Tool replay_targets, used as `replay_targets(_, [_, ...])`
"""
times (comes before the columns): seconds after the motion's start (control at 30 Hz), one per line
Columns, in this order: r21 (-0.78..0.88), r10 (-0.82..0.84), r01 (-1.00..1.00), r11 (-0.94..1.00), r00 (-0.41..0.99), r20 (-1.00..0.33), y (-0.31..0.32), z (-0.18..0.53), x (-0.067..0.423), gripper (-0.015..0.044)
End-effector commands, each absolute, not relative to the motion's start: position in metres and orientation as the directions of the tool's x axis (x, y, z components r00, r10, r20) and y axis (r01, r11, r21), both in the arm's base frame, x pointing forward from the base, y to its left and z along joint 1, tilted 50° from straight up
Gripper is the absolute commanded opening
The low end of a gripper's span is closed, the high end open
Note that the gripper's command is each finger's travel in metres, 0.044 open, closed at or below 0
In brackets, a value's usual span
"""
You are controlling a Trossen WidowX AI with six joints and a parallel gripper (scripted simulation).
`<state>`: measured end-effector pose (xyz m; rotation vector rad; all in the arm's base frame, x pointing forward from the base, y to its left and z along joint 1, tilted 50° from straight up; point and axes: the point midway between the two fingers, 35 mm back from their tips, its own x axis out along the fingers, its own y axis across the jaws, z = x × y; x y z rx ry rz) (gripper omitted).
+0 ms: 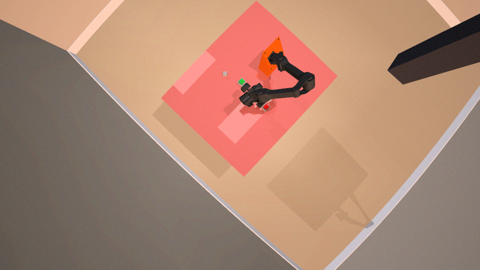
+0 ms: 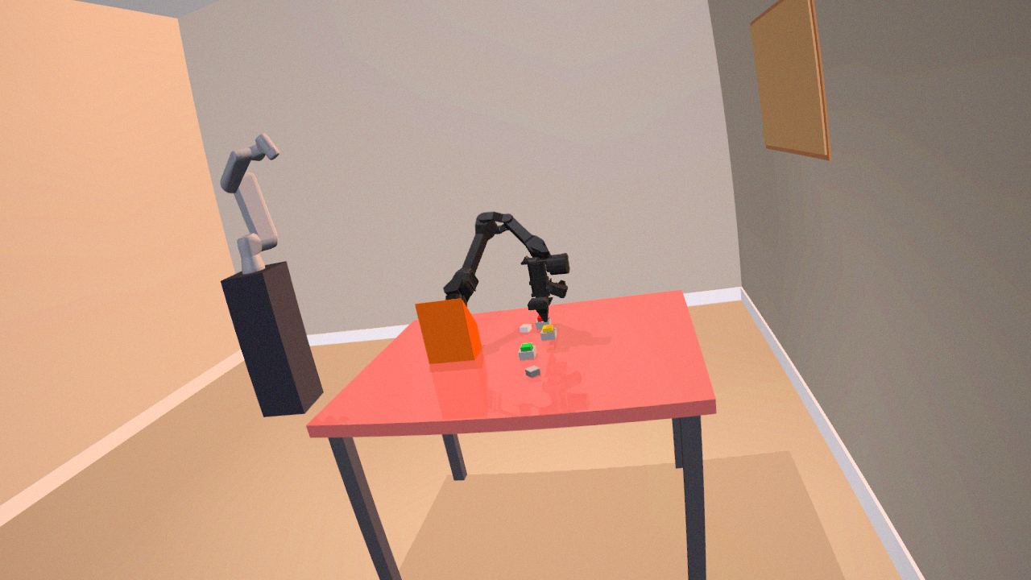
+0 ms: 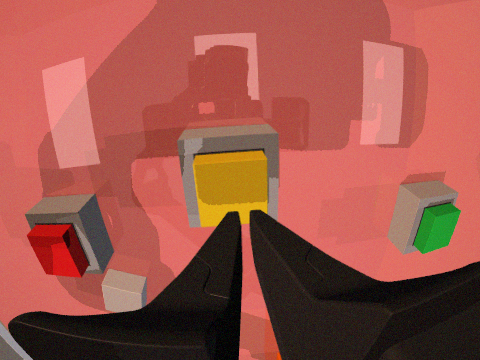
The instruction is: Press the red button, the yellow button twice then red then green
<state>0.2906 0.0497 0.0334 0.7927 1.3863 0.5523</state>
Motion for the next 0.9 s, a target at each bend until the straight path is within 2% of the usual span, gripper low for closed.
replay_targets(0.0, [0.764, 0.753, 0.088, 0.640, 0.130, -0.645, 0.045, 0.041, 0.292, 0.0020])
replay_targets(0.17, [0.762, 0.751, 0.089, 0.642, 0.129, -0.648, 0.002, 0.077, 0.285, 0.0020])
replay_targets(0.3, [0.762, 0.751, 0.089, 0.642, 0.129, -0.648, 0.002, 0.081, 0.284, 0.0020])
replay_targets(0.57, [0.765, 0.754, 0.089, 0.638, 0.129, -0.644, 0.077, 0.165, 0.261, 0.0020])
replay_targets(0.73, [0.765, 0.754, 0.089, 0.638, 0.129, -0.644, 0.080, 0.165, 0.261, 0.0020])
replay_targets(0.87, [0.765, 0.754, 0.088, 0.638, 0.129, -0.643, 0.117, 0.134, 0.268, 0.0020])
